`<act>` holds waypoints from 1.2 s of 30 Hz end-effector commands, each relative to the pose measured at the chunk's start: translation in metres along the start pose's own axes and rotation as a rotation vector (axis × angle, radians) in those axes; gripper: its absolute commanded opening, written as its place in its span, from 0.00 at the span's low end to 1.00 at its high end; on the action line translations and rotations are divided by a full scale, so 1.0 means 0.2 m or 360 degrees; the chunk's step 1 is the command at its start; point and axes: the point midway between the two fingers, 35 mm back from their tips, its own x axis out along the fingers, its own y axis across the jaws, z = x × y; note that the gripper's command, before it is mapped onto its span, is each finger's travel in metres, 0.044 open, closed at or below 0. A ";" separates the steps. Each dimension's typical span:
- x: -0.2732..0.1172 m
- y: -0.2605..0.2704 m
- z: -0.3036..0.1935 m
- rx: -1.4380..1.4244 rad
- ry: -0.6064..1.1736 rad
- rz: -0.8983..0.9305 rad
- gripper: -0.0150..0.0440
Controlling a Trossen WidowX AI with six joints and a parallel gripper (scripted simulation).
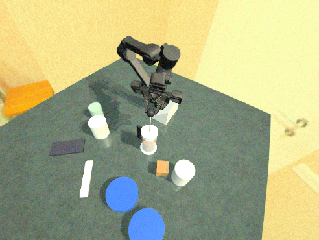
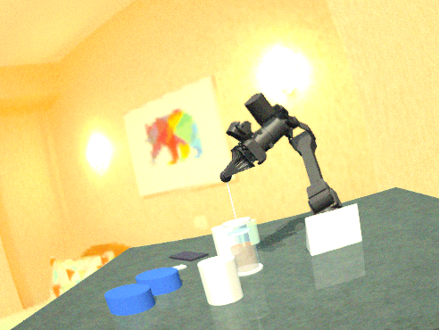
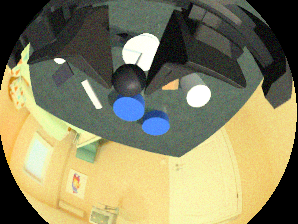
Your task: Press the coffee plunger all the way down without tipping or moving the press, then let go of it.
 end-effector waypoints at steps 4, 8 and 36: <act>0.06 0.01 -0.09 -0.0012 0.0039 0.0004 0.47; 0.07 0.01 -0.12 -0.0012 0.0040 0.0004 0.47; 0.20 0.01 -0.31 -0.0014 0.0038 0.0005 0.47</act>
